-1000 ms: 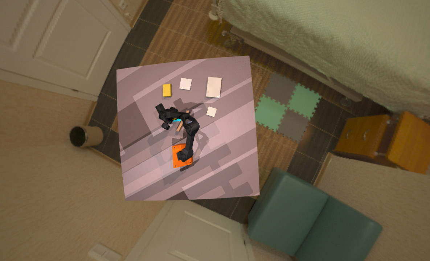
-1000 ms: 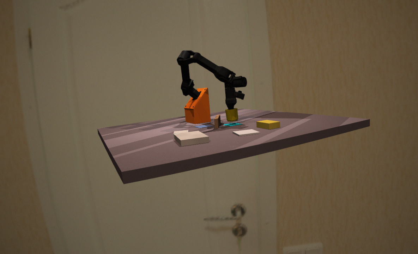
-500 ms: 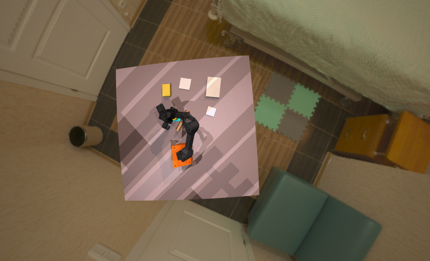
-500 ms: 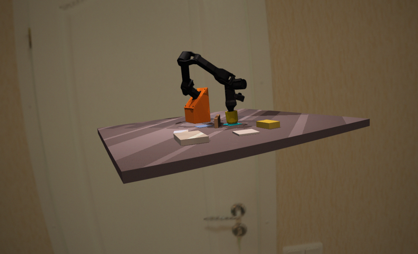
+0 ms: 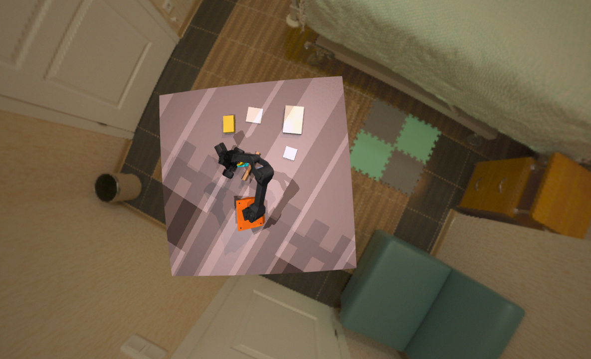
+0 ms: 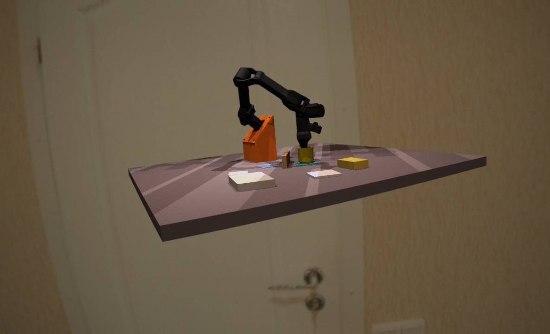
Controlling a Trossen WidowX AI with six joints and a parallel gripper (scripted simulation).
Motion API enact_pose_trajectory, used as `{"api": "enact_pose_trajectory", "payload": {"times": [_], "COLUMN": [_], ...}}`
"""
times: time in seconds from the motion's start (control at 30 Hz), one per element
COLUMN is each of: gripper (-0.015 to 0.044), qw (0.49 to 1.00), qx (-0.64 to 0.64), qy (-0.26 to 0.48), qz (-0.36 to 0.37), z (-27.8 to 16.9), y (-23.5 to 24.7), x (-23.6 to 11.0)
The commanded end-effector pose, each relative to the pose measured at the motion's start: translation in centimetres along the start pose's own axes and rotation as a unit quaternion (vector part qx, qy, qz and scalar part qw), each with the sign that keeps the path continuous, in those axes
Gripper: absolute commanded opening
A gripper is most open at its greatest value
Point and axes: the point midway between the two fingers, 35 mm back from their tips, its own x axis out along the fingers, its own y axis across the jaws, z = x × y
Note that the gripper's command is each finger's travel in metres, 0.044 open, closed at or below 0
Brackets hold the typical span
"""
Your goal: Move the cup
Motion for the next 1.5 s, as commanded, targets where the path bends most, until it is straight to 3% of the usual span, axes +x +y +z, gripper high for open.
{"api": "enact_pose_trajectory", "payload": {"times": [0.0,1.23,1.47], "gripper": [0.0146,0.0146,0.033], "qw": [1.0,1.0,1.0], "qx": [0.001,-0.004,-0.008], "qy": [0.0,0.002,0.004], "qz": [0.0,0.0,-0.001], "z": [0.0,0.2,0.2], "y": [0.0,0.4,0.4], "x": [0.0,-5.1,-4.7]}}
